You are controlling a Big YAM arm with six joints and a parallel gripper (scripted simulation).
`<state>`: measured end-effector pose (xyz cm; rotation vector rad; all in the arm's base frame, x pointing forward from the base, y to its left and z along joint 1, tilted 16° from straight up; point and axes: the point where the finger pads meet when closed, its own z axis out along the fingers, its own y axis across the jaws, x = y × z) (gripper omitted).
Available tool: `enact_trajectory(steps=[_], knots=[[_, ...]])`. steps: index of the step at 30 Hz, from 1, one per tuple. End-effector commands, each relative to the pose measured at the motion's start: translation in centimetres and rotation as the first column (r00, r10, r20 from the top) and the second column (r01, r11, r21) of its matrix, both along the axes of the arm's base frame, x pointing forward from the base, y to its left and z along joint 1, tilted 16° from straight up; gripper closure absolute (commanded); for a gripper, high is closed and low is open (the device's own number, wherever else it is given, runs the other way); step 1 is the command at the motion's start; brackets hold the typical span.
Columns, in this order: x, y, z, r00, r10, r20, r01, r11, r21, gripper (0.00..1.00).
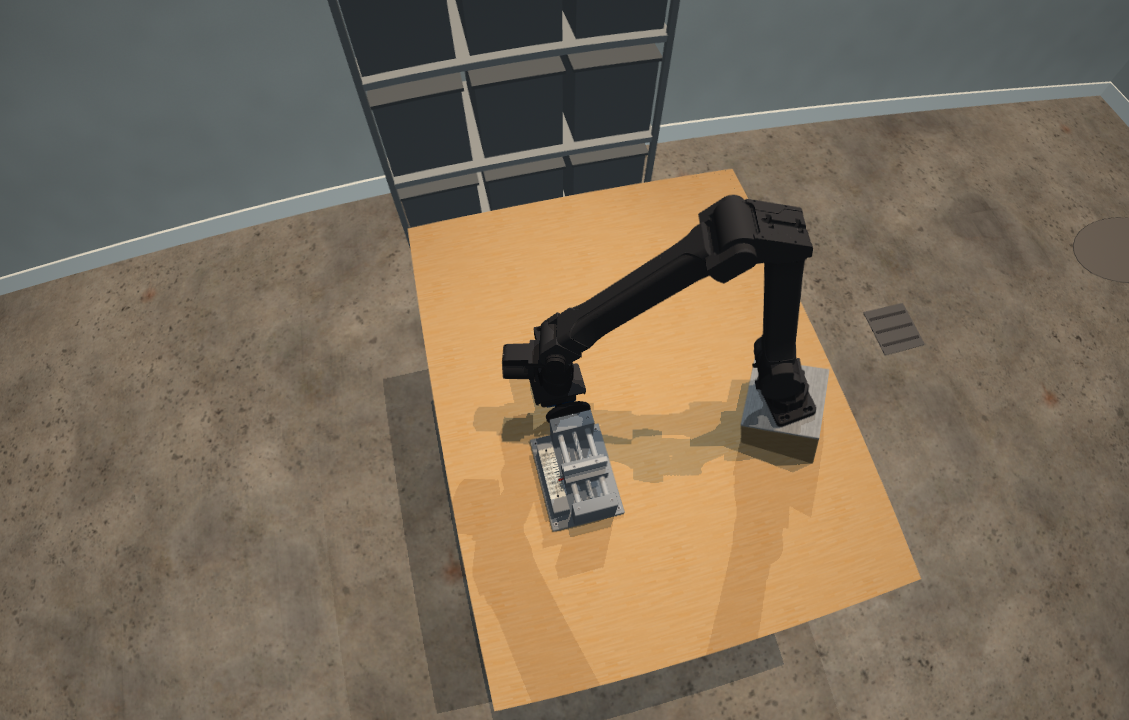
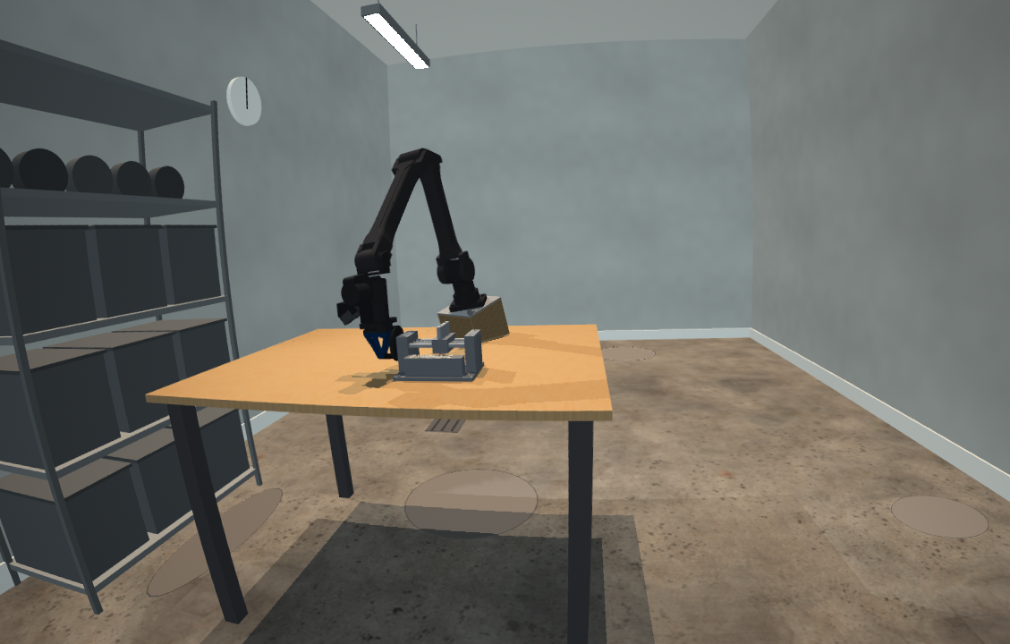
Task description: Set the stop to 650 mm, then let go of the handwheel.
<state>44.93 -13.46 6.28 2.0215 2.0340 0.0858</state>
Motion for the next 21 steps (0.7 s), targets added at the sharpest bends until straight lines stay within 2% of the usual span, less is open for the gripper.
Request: enact_trajectory(steps=[1,8,9,11,15,21], knots=[[3.3,-0.3,1.3,0.999,-0.001,0.052,0.002,1.0,-0.014,0.94],[3.1,0.0,1.5,0.999,0.0,0.035,0.0,1.0,-0.01,0.94],[3.7,-0.1,1.7,0.999,0.001,0.054,0.0,1.0,-0.014,0.94],[3.3,0.1,1.9,1.0,0.0,0.031,0.0,1.0,-0.009,0.94],[4.0,0.0,2.5,0.999,0.001,0.05,0.0,1.0,-0.012,0.94],[4.0,0.1,2.6,0.999,0.001,0.046,0.0,1.0,-0.011,0.94]])
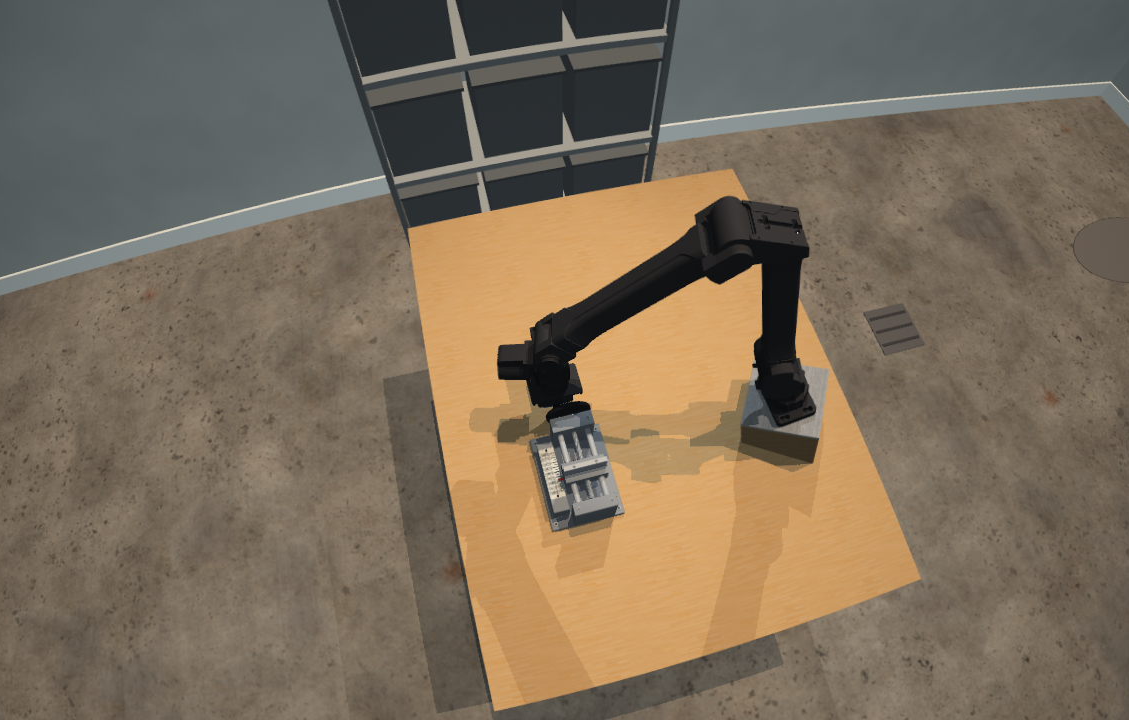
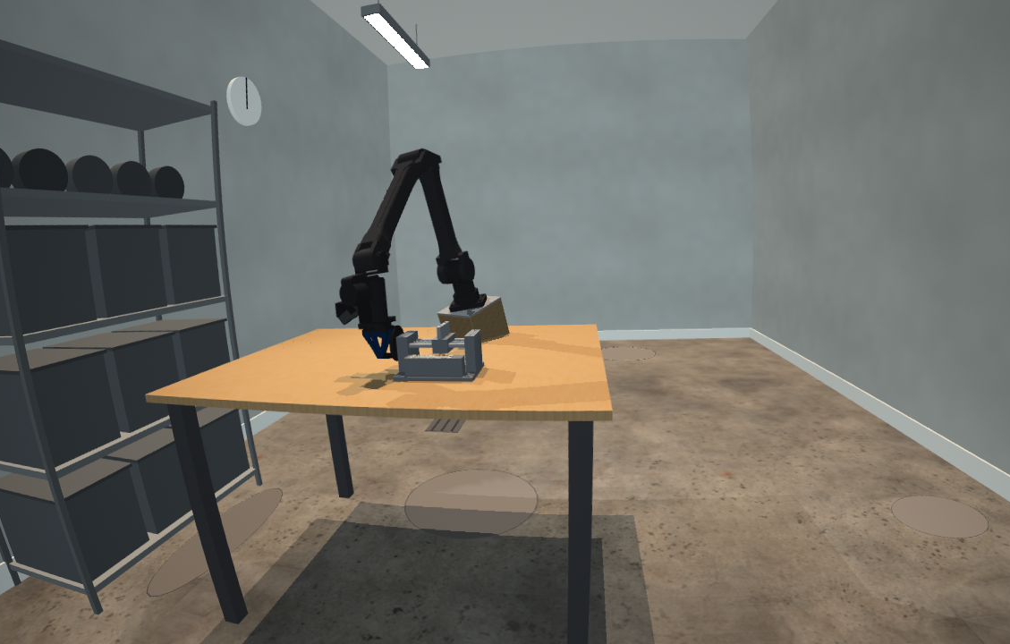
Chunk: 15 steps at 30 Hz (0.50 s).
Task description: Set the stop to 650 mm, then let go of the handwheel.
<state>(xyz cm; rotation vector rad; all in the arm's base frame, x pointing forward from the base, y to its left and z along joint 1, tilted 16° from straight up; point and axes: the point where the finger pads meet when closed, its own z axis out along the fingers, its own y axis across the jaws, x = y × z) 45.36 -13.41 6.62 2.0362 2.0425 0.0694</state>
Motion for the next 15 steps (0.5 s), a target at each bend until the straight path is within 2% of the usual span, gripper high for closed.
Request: enact_trajectory(steps=[1,15], knots=[[3.6,0.1,2.3,0.998,0.005,0.061,-0.004,1.0,-0.014,0.94],[4.7,0.2,3.4,0.997,0.006,0.076,-0.005,1.0,-0.016,0.94]])
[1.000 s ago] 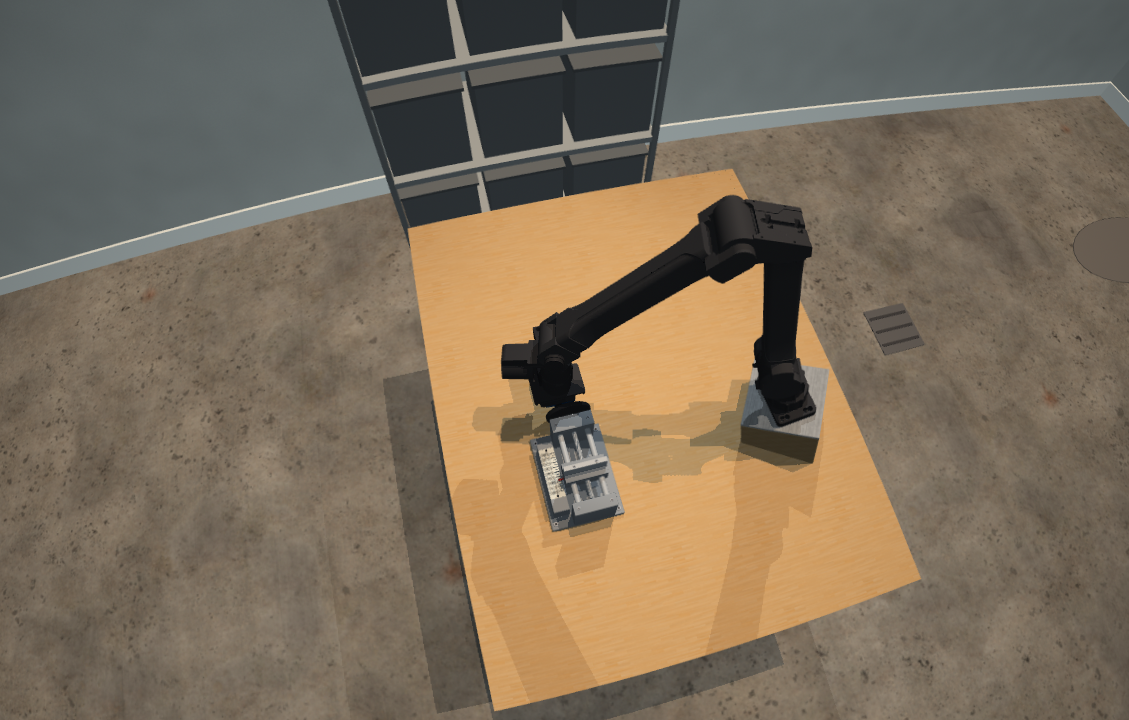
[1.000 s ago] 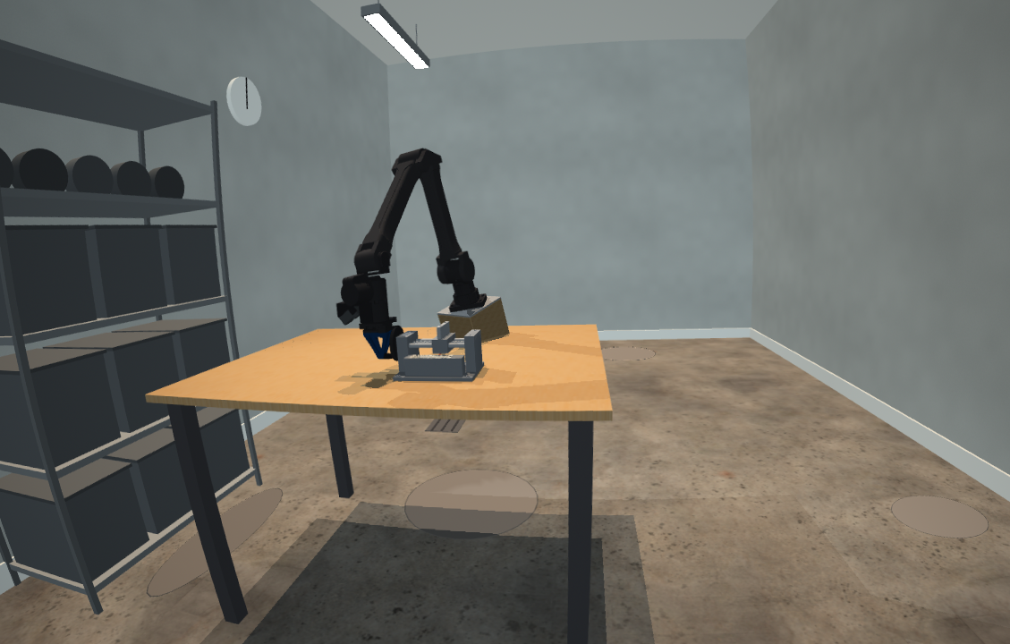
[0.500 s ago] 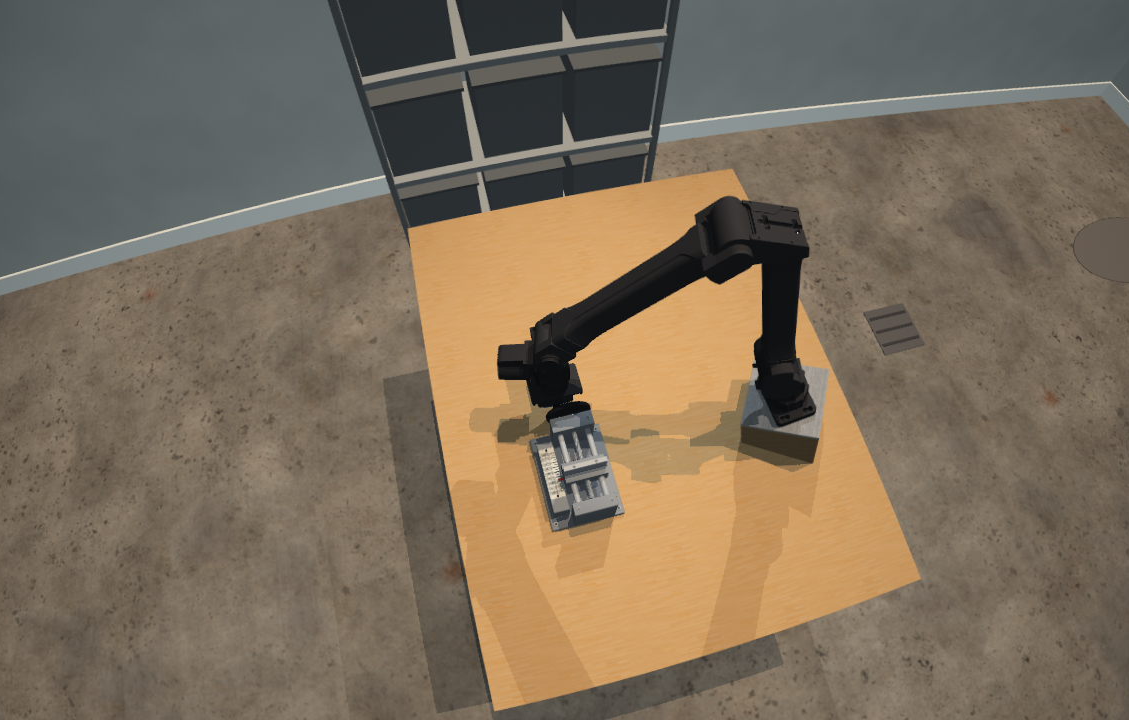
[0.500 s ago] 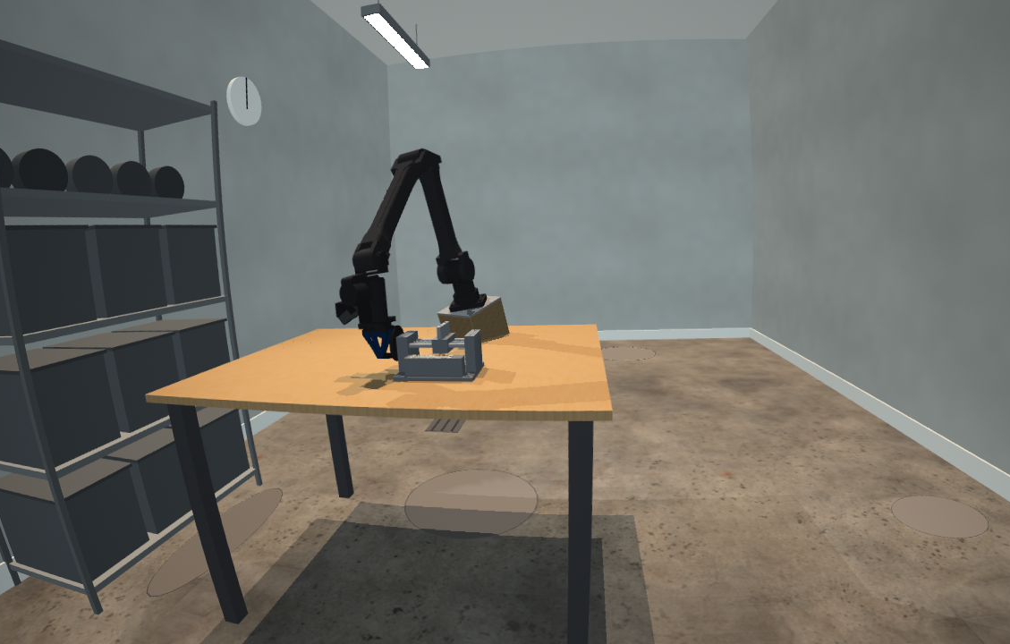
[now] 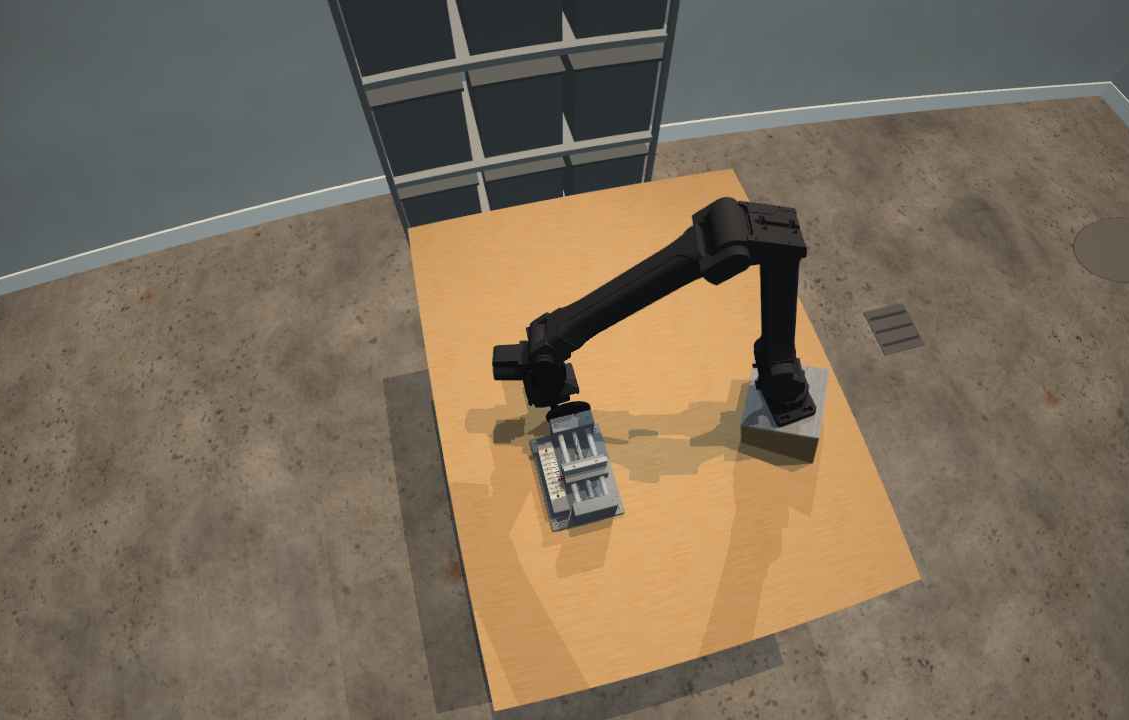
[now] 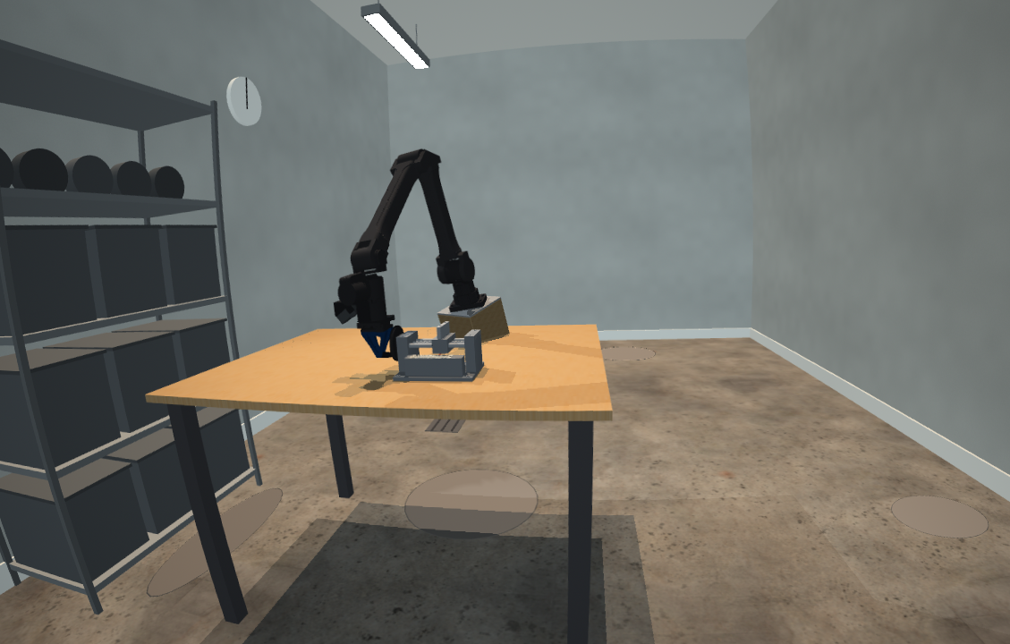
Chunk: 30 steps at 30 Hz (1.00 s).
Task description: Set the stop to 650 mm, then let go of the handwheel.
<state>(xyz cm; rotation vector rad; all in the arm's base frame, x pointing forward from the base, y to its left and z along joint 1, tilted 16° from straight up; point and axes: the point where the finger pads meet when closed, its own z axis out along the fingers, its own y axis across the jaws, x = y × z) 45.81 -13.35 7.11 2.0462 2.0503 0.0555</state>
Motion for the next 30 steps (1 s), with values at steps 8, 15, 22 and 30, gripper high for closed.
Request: enact_trajectory(steps=[8,15,22,30], knots=[[3.9,0.3,3.7,0.996,0.008,0.085,-0.006,1.0,-0.016,0.94],[4.2,0.3,5.9,0.992,0.009,0.126,-0.005,1.0,-0.026,0.94],[3.8,0.4,6.0,0.994,0.008,0.113,-0.006,1.0,-0.023,0.94],[3.6,0.5,6.6,0.994,0.008,0.111,-0.006,1.0,-0.023,0.94]])
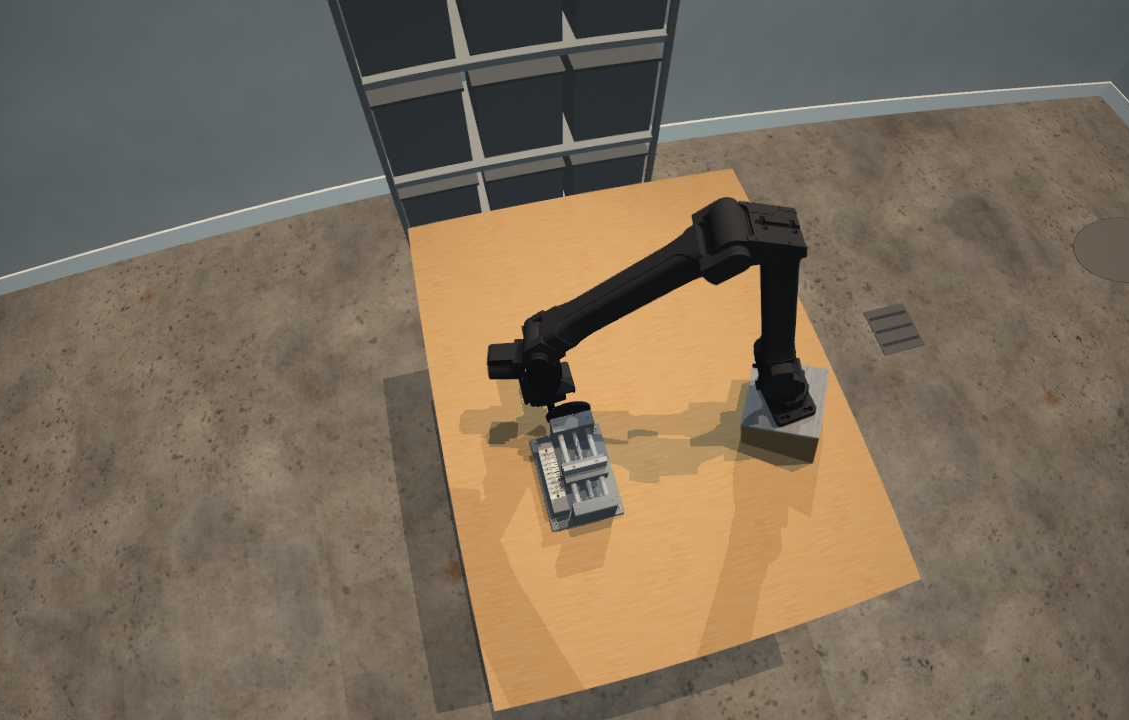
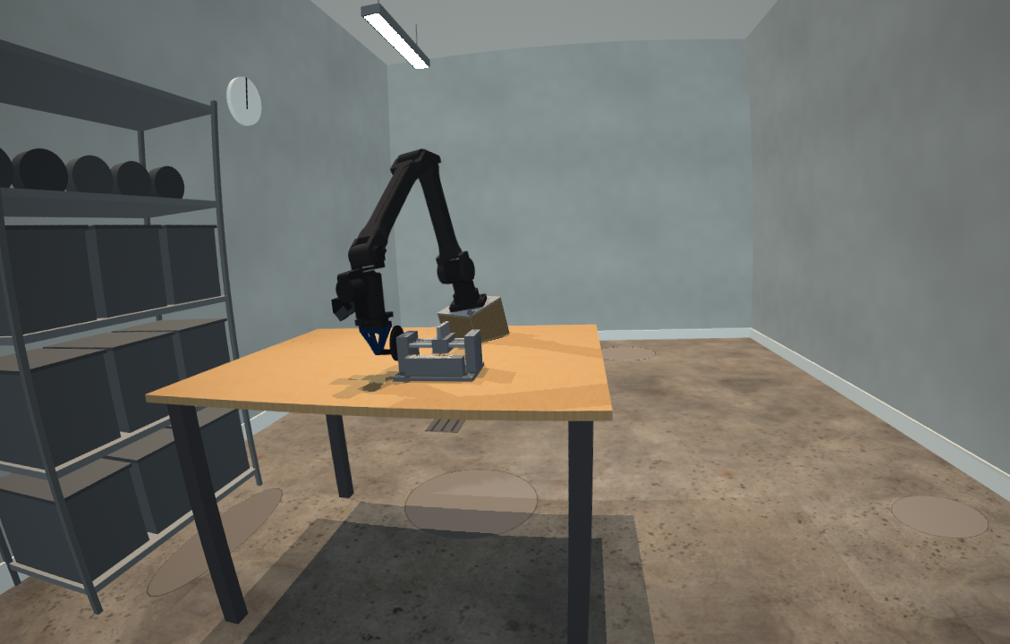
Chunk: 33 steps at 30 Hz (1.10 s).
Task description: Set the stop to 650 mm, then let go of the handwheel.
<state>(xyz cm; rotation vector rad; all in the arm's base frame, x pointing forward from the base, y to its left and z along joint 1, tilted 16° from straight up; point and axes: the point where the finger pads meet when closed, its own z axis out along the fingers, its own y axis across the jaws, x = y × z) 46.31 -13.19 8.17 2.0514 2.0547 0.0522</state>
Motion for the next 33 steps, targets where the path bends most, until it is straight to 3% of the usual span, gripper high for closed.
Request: enact_trajectory(steps=[1,33], knots=[[3.2,0.3,5.6,0.993,0.009,0.121,-0.006,1.0,-0.027,0.94],[1.6,0.6,7.6,0.993,0.014,0.115,-0.011,1.0,-0.028,0.94]])
